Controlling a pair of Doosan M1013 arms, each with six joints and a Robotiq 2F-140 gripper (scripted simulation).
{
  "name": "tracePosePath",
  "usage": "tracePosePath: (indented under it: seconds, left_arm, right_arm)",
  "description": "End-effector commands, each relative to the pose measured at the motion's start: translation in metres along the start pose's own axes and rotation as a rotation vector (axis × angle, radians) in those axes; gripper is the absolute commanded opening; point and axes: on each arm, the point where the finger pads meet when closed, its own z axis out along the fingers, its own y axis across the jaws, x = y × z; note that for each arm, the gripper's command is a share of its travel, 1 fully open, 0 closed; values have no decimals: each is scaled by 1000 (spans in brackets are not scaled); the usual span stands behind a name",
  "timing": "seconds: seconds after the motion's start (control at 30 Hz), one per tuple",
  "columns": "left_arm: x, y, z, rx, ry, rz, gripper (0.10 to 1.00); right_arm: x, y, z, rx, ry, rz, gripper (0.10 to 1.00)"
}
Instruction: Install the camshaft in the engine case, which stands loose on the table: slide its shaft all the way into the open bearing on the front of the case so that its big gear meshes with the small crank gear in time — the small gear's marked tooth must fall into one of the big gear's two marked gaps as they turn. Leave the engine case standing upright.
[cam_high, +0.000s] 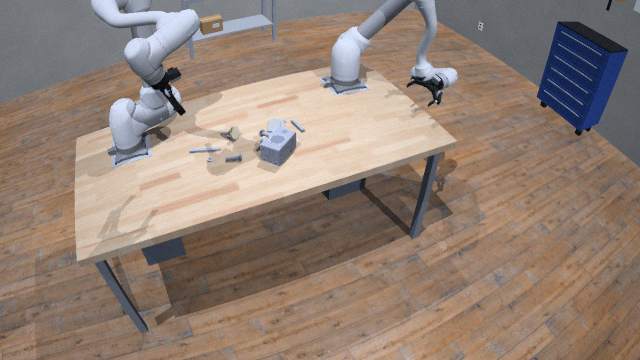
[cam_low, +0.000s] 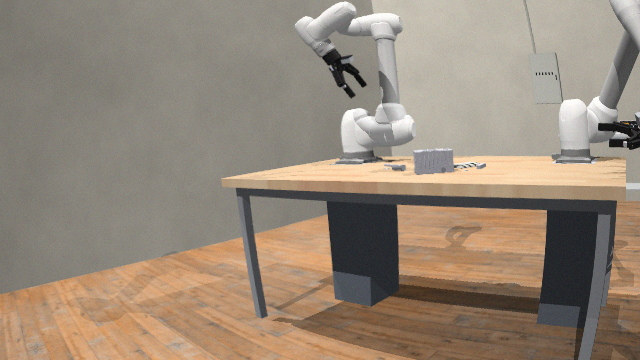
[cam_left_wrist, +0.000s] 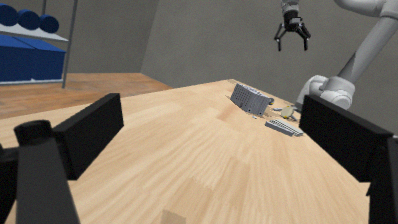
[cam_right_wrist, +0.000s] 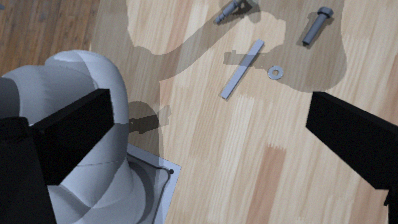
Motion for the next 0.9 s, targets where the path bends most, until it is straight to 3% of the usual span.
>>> tracePosePath:
  seconds: [0.0, 0.63, 0.7, 0.87]
  left_arm:
    - [1, 0, 0, 0, 0, 1, 1000]
    - [1, 0, 0, 0, 0, 1, 1000]
    - [1, 0, 0, 0, 0, 1, 1000]
    - [1, 0, 0, 0, 0, 1, 1000]
  right_arm:
    - [0, 0, -1, -1, 1, -1, 1000]
    - [1, 1, 1, -4, -1, -4, 1000]
    - [6, 5, 10, -20, -8, -25, 1000]
    - [34, 22, 60, -111, -45, -149, 1000]
